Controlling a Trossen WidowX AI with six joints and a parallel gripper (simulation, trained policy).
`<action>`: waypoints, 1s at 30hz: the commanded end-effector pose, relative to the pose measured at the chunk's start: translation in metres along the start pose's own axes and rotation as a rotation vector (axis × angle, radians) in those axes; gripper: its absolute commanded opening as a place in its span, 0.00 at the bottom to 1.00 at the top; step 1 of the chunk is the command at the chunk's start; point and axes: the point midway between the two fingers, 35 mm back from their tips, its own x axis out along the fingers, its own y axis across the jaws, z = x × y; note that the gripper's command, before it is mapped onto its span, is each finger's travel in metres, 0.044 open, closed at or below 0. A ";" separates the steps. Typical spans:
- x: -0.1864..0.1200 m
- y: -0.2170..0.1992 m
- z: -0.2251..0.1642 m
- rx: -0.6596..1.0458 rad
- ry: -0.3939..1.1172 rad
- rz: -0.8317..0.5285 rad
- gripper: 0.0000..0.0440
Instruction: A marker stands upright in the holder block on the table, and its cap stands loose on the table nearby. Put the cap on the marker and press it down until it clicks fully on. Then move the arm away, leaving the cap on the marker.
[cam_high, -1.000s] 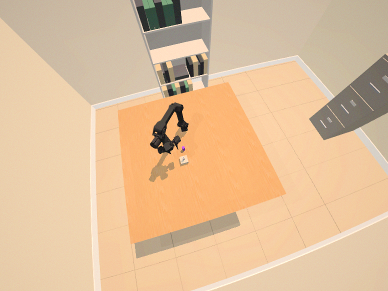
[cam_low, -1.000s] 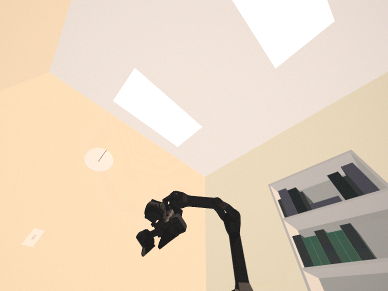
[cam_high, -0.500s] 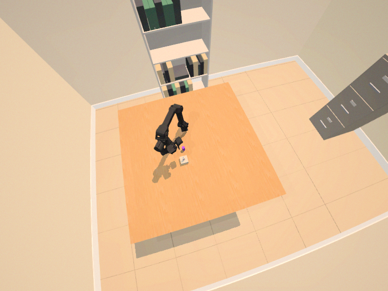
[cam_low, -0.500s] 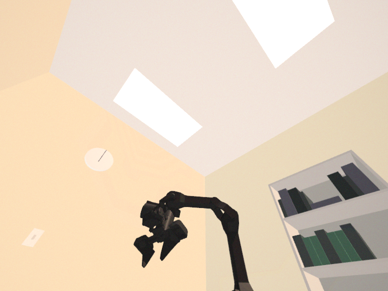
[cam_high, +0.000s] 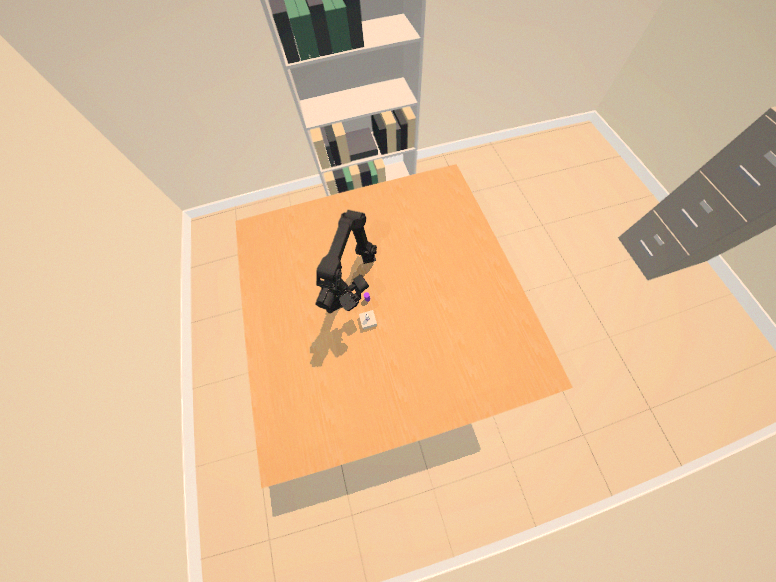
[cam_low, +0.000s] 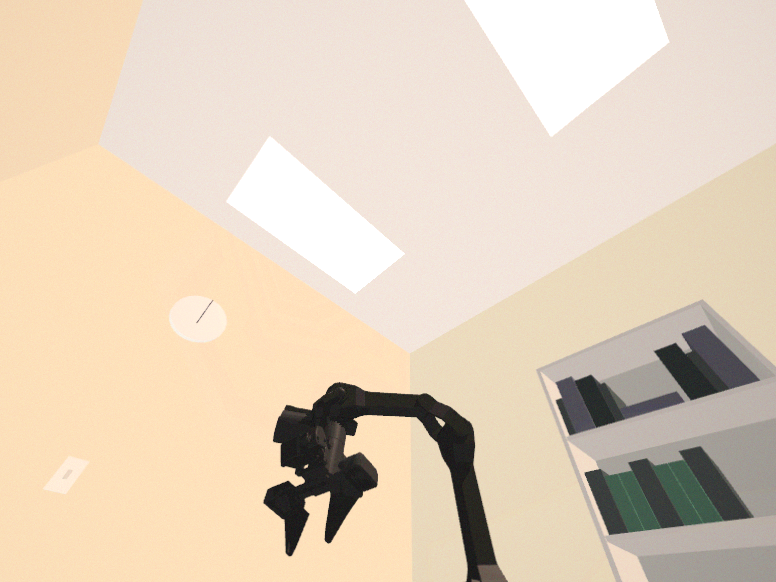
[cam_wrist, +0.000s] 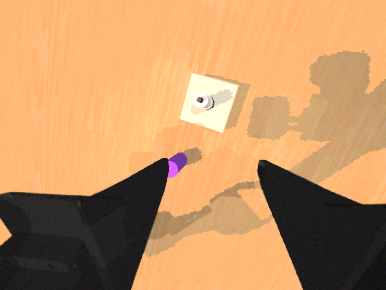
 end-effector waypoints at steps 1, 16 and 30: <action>0.008 0.001 -0.004 -0.006 0.045 0.007 0.70; 0.027 0.008 -0.013 -0.046 0.174 0.003 0.70; 0.045 0.019 -0.022 -0.091 0.277 0.007 0.69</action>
